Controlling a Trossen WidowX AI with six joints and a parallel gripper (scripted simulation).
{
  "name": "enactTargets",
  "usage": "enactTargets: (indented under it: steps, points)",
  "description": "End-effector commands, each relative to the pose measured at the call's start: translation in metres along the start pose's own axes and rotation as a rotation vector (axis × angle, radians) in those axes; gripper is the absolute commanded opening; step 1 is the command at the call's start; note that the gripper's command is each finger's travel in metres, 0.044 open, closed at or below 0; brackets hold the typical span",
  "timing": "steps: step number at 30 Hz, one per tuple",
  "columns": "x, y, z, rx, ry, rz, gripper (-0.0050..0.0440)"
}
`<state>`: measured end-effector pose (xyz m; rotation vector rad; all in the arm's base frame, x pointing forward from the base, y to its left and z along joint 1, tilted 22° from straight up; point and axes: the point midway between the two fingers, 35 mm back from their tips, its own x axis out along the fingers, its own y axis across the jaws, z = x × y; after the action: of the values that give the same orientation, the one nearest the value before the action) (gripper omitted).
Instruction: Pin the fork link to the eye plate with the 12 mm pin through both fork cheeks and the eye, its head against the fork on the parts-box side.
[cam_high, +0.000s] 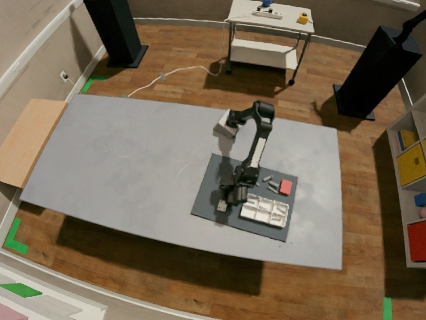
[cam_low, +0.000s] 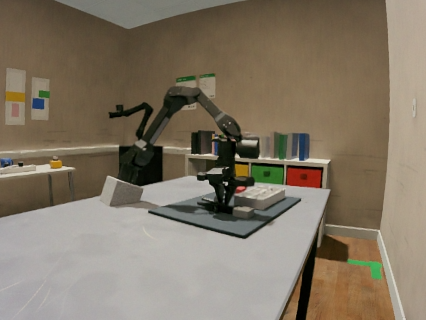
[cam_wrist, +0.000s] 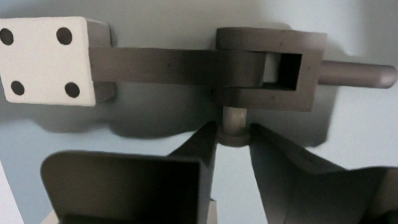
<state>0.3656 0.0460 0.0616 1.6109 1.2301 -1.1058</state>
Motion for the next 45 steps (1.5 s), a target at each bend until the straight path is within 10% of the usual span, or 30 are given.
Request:
enactTargets:
  steps: [1, 45]
  points:
    - [-0.0096, 0.0027, 0.001, -0.005, 0.0, 0.031, -0.005]
    - [-0.008, 0.0024, 0.0072, -0.002, -0.004, 0.028, -0.005]
